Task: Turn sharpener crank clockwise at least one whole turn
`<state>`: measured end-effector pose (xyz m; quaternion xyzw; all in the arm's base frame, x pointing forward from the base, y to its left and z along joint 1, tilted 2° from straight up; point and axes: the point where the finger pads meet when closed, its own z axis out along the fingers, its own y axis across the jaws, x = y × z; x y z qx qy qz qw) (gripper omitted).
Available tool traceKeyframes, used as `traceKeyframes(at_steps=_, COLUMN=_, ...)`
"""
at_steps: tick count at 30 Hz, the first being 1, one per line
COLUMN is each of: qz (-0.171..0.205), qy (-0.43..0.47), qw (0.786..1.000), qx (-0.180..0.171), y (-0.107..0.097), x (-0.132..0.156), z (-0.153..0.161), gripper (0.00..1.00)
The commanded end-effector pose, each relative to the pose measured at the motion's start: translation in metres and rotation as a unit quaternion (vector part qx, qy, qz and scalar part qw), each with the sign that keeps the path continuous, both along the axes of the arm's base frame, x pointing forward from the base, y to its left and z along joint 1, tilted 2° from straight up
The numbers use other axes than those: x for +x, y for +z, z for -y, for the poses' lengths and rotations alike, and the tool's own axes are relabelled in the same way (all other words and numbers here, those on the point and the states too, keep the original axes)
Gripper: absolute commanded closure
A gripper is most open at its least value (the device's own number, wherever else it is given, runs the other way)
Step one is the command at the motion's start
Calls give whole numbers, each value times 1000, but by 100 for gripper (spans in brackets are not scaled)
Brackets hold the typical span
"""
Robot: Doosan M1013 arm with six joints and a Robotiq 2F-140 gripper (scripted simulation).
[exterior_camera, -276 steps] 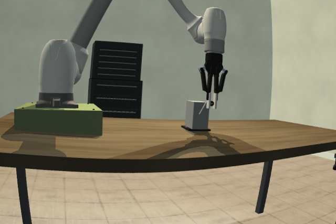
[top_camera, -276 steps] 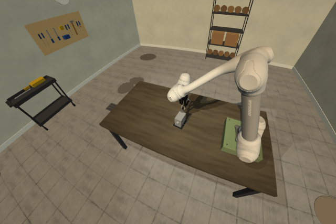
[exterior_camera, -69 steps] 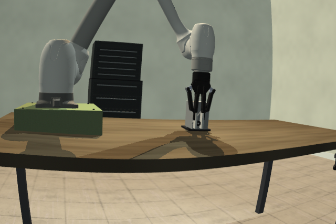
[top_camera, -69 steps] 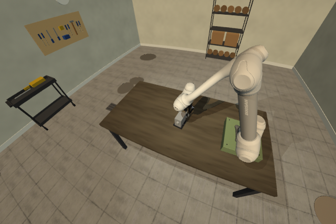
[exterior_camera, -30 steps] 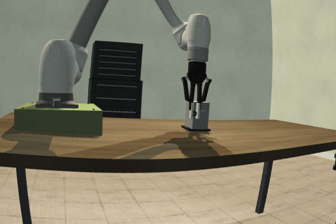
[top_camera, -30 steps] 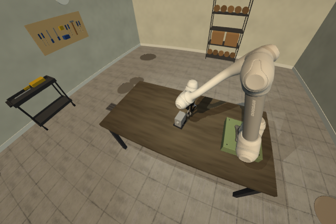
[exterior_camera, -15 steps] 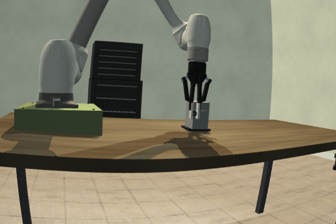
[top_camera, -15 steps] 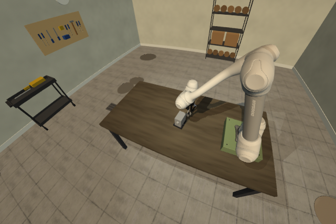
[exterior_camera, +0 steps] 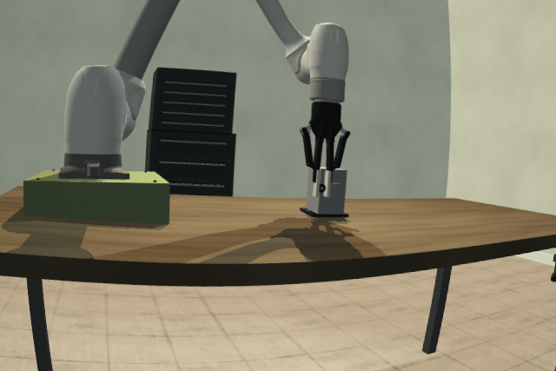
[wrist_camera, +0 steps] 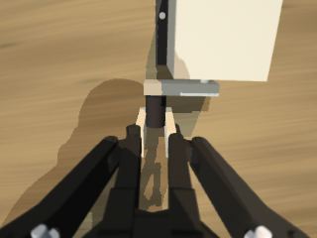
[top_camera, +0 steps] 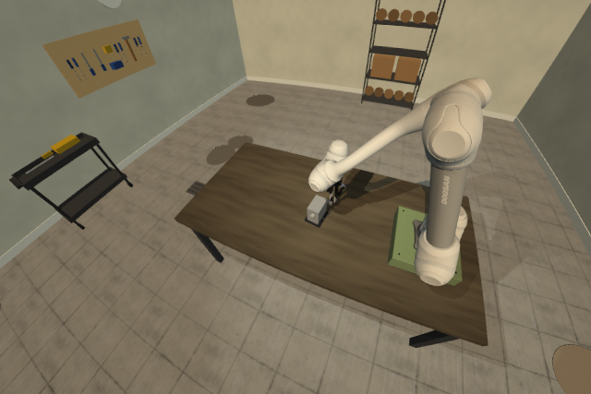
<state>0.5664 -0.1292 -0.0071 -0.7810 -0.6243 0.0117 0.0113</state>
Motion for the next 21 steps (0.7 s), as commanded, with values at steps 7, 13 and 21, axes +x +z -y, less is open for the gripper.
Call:
traceKeyframes(at_steps=7, qz=0, qy=0, qw=1000, qx=0, y=0, x=0, z=0, gripper=100)
traceKeyframes(at_steps=13, qz=0, qy=0, qw=1000, qx=0, y=2, x=0, z=0, gripper=100)
traceKeyframes(at_steps=21, qz=0, qy=0, qw=1000, qx=0, y=10, x=1, z=0, gripper=100)
